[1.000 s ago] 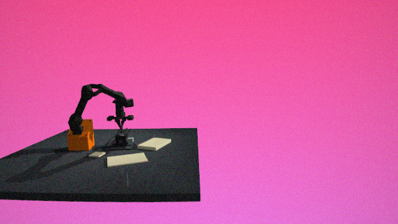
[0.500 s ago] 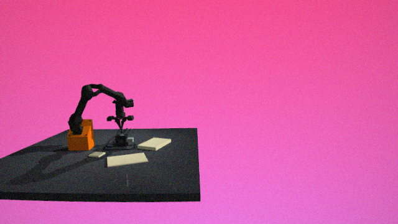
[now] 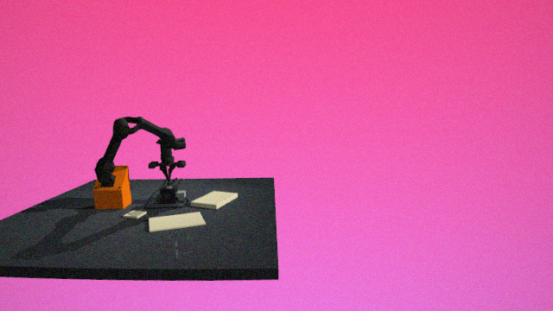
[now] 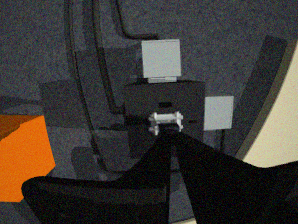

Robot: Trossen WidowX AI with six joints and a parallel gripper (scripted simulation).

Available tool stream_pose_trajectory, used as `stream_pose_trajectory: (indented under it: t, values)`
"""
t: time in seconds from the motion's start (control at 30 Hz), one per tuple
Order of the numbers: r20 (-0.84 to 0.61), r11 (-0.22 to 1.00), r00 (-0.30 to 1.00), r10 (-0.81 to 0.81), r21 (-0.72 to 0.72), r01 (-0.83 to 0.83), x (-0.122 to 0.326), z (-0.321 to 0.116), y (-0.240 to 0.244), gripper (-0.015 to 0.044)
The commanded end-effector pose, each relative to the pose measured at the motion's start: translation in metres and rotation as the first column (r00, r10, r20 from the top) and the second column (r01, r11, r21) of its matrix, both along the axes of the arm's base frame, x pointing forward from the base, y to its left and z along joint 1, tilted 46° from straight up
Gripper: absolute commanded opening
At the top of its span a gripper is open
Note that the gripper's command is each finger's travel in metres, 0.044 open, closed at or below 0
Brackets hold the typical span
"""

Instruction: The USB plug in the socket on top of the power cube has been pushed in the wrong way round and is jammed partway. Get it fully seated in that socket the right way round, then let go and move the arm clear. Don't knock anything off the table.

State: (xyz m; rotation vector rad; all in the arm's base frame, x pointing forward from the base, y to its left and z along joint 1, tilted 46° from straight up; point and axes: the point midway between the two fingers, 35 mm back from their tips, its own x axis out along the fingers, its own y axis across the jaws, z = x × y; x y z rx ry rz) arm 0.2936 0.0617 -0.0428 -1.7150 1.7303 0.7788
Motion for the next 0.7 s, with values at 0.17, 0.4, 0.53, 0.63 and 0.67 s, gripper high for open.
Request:
stream_pose_trajectory:
  t: [0.17, 0.4, 0.53, 0.63, 0.67]
  values:
    - [-0.003, 1.000, 1.000, 0.002, -0.001, -0.002, -0.0005, -0.0015, -0.0013, 0.0000]
    - [-0.003, 1.000, 1.000, 0.002, -0.001, -0.002, -0.0005, -0.0021, -0.0019, 0.0000]
    - [-0.003, 1.000, 1.000, 0.002, -0.001, -0.002, -0.0005, -0.0024, -0.0022, 0.0000]
    - [-0.003, 1.000, 1.000, 0.002, -0.001, -0.002, -0.0005, -0.0026, -0.0025, 0.0000]
    - [-0.003, 1.000, 1.000, 0.002, -0.001, -0.002, -0.0005, -0.0027, -0.0026, 0.0000]
